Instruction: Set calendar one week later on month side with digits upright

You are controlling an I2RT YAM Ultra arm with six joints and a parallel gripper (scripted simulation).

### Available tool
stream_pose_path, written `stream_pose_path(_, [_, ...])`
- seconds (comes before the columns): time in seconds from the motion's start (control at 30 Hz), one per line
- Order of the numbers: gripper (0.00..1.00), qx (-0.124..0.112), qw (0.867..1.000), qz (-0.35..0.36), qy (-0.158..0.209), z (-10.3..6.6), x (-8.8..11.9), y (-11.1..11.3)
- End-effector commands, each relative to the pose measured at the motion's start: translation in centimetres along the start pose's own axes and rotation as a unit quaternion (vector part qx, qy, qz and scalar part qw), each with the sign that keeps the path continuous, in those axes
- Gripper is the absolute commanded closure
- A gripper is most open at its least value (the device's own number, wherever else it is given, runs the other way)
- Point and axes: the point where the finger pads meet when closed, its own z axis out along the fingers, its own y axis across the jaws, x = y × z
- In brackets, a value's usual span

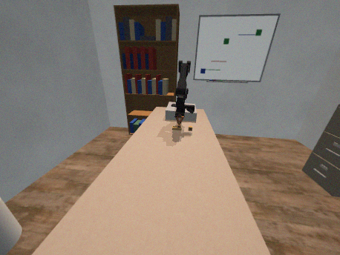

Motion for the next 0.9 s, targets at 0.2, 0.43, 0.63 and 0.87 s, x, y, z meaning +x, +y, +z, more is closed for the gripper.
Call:
stream_pose_path(0.2, [0.55, 0.006, 1.0, 0.0, -0.003, -0.3, -0.1, -0.2])
stream_pose_path(0.43, [0.55, 0.006, 1.0, 0.0, -0.003, -0.2, -0.1, -0.2])
stream_pose_path(0.63, [0.55, 0.006, 1.0, 0.0, -0.003, 0.6, -0.1, -0.2])
stream_pose_path(0.87, [0.55, 0.006, 1.0, 0.0, -0.003, 1.5, -0.1, -0.2])
